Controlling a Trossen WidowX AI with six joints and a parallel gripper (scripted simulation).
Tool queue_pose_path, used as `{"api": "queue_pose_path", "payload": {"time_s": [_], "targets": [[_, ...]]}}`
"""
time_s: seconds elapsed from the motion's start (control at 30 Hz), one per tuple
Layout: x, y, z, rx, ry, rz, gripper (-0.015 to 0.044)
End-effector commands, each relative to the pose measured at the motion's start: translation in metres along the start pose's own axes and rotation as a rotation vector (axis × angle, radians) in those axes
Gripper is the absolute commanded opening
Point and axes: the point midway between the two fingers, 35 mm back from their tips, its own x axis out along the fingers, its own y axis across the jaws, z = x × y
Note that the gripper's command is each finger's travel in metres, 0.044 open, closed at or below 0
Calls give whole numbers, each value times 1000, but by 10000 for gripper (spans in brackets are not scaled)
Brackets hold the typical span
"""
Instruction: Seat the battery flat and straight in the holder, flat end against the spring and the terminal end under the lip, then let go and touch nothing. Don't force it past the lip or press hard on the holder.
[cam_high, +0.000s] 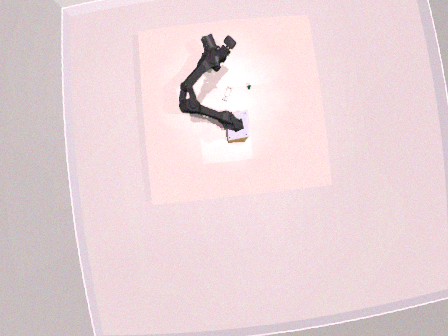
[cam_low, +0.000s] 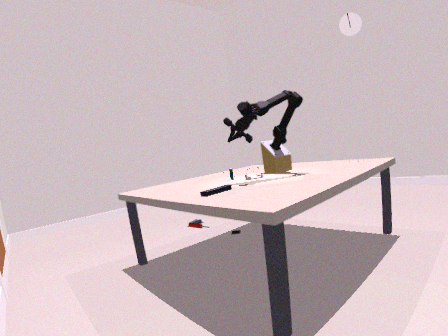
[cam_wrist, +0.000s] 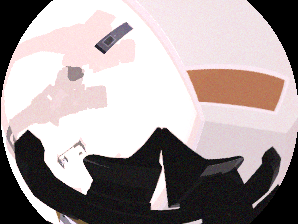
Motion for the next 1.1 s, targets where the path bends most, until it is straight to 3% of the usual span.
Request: {"api": "queue_pose_path", "payload": {"time_s": [0.0,0.27,0.53,0.83,1.07], "targets": [[25,-12,-36,8,125,102,0],[68,-27,-138,131,348,419,0],[83,-25,-215,261,387,720,0],[86,-24,-220,266,383,742,0],[134,27,-237,267,380,744,0]]}}
